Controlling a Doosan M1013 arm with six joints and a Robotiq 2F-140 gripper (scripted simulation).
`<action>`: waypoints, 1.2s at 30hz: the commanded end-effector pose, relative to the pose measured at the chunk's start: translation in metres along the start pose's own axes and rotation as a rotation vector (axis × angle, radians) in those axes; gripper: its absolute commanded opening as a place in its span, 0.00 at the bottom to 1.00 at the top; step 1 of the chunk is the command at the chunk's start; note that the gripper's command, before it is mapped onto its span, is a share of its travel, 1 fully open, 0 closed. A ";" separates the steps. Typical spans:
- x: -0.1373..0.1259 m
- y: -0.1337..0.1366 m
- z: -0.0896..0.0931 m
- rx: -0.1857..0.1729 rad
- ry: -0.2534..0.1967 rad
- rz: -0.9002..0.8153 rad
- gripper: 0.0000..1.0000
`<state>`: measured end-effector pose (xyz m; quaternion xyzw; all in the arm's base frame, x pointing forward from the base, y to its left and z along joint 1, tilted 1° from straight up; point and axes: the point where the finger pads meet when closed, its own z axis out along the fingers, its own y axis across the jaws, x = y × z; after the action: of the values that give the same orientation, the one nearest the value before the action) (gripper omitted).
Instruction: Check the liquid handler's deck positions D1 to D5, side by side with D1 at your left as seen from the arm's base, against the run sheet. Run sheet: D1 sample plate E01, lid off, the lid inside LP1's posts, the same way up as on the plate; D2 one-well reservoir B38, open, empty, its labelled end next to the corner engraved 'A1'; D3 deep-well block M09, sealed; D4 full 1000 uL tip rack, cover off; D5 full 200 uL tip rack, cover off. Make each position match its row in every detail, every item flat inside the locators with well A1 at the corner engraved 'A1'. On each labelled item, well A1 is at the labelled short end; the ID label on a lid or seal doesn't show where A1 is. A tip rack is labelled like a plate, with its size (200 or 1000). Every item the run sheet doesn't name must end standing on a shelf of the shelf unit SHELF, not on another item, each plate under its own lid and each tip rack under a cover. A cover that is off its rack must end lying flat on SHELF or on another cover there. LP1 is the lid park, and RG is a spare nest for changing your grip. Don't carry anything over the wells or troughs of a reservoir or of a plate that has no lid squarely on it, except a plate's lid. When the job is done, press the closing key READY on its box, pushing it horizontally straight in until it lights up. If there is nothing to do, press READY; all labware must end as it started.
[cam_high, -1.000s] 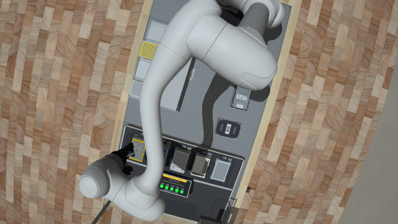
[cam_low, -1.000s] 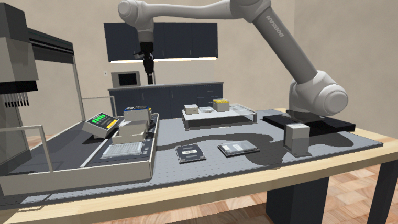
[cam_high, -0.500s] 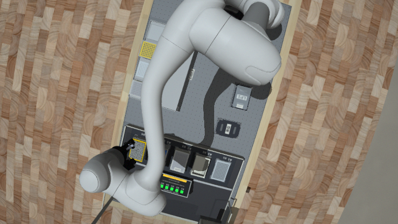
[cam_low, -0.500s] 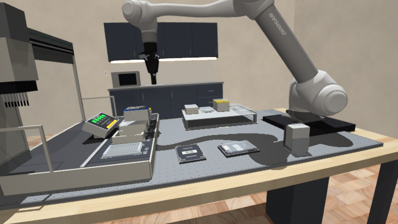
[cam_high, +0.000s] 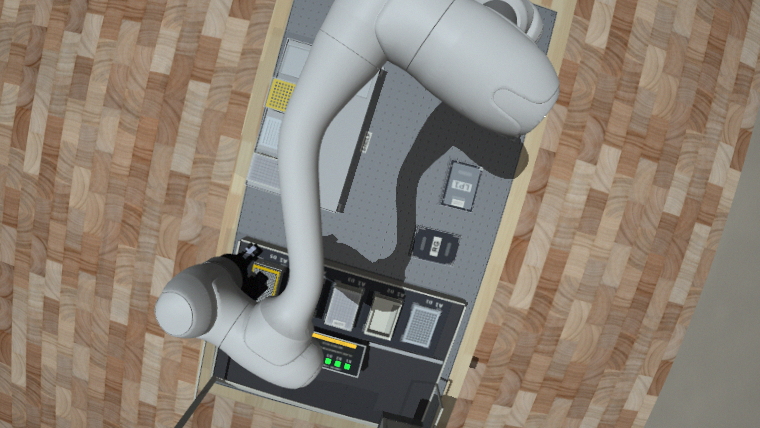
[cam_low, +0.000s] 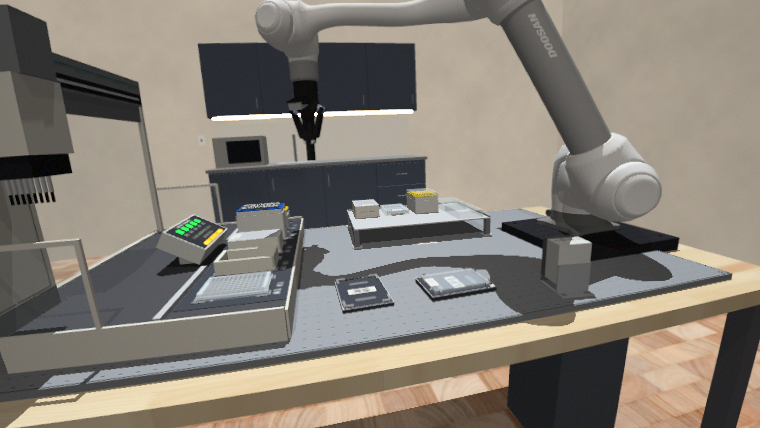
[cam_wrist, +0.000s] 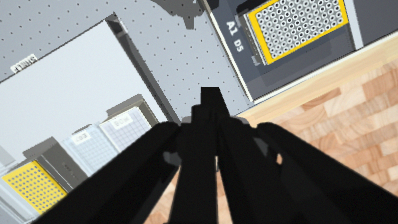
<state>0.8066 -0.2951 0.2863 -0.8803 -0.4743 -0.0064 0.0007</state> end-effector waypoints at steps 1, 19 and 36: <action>-0.001 -0.003 -0.001 -0.005 0.007 -0.084 0.10; 0.000 -0.002 -0.001 -0.004 0.006 -0.392 0.10; 0.062 -0.039 -0.001 -0.005 0.005 -0.383 0.10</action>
<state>0.8067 -0.2395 0.2862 -0.7724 -0.6351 -0.0068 -0.0007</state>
